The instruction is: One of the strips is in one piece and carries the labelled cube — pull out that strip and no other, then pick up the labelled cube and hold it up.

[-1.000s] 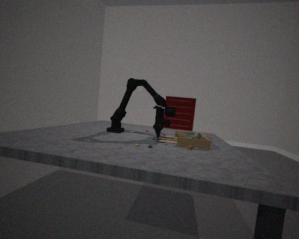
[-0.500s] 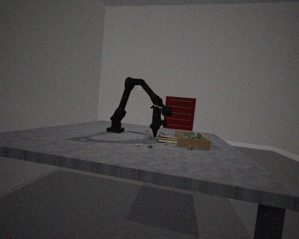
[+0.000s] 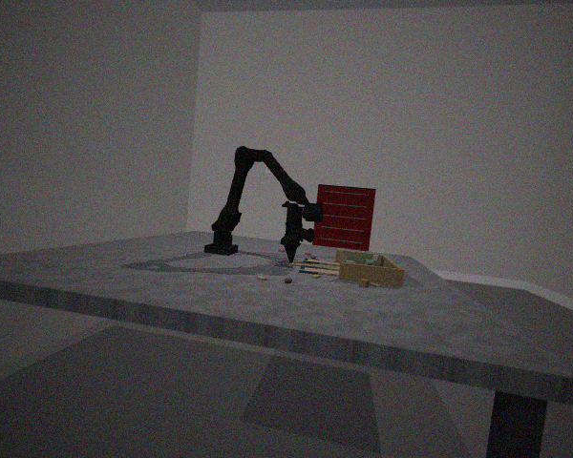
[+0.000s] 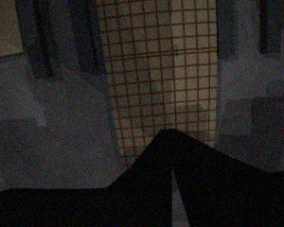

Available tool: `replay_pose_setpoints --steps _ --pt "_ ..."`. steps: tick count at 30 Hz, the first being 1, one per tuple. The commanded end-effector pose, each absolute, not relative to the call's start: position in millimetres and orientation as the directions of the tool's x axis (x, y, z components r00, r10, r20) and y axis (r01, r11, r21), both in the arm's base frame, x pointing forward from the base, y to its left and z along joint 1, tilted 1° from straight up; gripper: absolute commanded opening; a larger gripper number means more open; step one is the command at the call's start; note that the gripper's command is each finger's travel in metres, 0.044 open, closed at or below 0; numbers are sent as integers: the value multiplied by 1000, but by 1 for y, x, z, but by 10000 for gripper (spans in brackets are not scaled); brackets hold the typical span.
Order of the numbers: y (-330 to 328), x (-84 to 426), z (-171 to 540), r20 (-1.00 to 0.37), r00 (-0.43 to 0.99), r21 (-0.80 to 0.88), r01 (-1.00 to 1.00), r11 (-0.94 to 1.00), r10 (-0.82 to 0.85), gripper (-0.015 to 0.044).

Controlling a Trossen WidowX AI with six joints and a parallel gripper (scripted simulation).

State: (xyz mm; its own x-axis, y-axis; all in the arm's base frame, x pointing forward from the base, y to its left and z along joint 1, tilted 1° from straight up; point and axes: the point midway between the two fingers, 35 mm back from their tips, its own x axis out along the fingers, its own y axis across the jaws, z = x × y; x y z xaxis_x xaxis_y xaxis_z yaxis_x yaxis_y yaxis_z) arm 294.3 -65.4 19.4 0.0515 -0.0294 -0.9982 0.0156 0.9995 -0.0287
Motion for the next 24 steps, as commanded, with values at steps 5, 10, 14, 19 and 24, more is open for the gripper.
replay_pose_setpoints --steps 5,10,14,19,24 --pt "-65 276 13 -999 24 -23 13 1000 -23 0" --pt "-65 268 13 -999 24 -23 13 1000 -23 0" --pt "-65 262 13 -999 23 -23 13 1000 -23 0" --pt "-65 255 12 -999 23 -23 13 1000 -23 0" --pt "-65 248 12 -999 22 -23 13 1000 -23 0"
